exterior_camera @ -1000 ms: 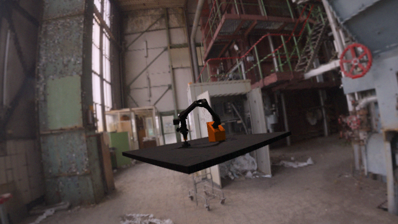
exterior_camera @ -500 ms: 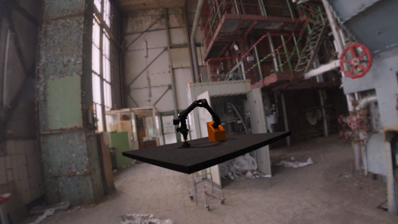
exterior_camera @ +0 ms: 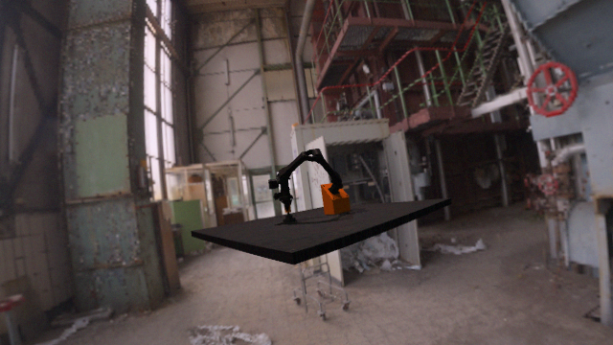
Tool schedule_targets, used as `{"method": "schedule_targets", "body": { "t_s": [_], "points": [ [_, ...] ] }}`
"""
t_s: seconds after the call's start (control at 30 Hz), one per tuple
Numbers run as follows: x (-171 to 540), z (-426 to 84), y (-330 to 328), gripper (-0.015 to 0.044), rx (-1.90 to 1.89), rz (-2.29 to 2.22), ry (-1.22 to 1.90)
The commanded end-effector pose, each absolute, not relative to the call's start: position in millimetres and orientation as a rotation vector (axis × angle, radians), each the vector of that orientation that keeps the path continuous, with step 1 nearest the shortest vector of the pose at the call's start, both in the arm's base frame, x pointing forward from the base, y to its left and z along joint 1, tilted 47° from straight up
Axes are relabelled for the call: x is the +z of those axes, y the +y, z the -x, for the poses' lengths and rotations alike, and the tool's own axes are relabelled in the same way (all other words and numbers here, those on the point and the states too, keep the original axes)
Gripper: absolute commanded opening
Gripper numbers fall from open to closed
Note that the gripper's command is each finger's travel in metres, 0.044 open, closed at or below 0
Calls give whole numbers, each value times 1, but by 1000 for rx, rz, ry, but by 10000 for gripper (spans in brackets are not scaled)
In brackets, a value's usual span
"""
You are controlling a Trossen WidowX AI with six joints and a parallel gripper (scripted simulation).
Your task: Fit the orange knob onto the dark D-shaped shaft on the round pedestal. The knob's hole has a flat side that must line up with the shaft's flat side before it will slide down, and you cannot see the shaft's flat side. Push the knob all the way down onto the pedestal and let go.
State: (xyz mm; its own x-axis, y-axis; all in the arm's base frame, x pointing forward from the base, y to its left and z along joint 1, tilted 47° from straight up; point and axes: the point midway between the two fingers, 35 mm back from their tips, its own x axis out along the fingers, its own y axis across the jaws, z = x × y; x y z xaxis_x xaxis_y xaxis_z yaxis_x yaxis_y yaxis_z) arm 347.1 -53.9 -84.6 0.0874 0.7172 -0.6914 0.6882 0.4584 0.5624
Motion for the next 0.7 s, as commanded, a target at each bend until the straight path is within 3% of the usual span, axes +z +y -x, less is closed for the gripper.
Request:
{"method": "schedule_targets", "body": {
  "t_s": [0.0, 0.67],
  "points": [
    [-84, -347, -55, 0, 28, -1252, 1612],
    [-86, -345, -54, 0, 28, -1252, 1612]
  ]
}}
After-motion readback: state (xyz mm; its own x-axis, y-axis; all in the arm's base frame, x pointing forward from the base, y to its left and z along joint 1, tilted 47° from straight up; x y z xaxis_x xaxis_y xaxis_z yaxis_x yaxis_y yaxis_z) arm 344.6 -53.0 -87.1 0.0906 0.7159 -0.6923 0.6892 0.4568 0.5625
